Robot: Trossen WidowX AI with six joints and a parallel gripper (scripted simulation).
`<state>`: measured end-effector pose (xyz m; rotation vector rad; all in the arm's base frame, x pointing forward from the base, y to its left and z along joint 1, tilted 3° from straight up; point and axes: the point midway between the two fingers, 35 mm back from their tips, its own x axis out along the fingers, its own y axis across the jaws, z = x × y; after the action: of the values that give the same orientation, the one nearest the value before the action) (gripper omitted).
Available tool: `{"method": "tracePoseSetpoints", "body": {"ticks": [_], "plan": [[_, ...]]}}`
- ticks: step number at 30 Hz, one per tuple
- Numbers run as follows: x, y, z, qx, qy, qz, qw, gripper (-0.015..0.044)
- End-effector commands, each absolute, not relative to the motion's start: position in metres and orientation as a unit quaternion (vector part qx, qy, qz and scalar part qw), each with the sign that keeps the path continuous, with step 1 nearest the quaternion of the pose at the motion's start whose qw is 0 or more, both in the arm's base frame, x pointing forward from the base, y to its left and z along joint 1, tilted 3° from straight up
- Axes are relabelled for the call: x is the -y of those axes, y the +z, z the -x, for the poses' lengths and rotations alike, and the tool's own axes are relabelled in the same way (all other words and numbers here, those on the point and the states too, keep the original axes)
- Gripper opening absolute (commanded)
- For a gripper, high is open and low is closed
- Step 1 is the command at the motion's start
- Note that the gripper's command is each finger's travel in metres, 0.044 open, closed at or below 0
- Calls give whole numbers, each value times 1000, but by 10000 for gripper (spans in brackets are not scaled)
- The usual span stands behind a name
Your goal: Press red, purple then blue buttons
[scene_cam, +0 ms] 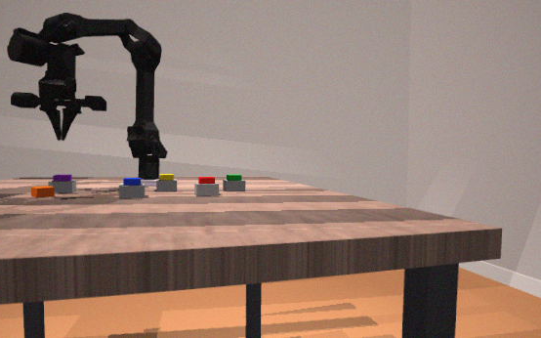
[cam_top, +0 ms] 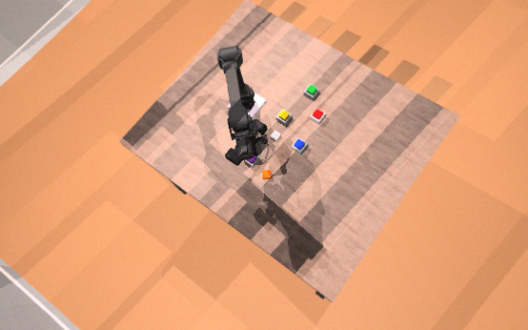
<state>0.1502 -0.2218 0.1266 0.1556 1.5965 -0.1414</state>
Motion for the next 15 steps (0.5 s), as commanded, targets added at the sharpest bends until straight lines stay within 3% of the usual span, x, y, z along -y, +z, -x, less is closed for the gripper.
{"method": "tracePoseSetpoints", "body": {"ticks": [1,15], "plan": [[220,92,-146,-716,-59,-68,692,20],[219,64,-144,-716,-59,-68,692,20]]}}
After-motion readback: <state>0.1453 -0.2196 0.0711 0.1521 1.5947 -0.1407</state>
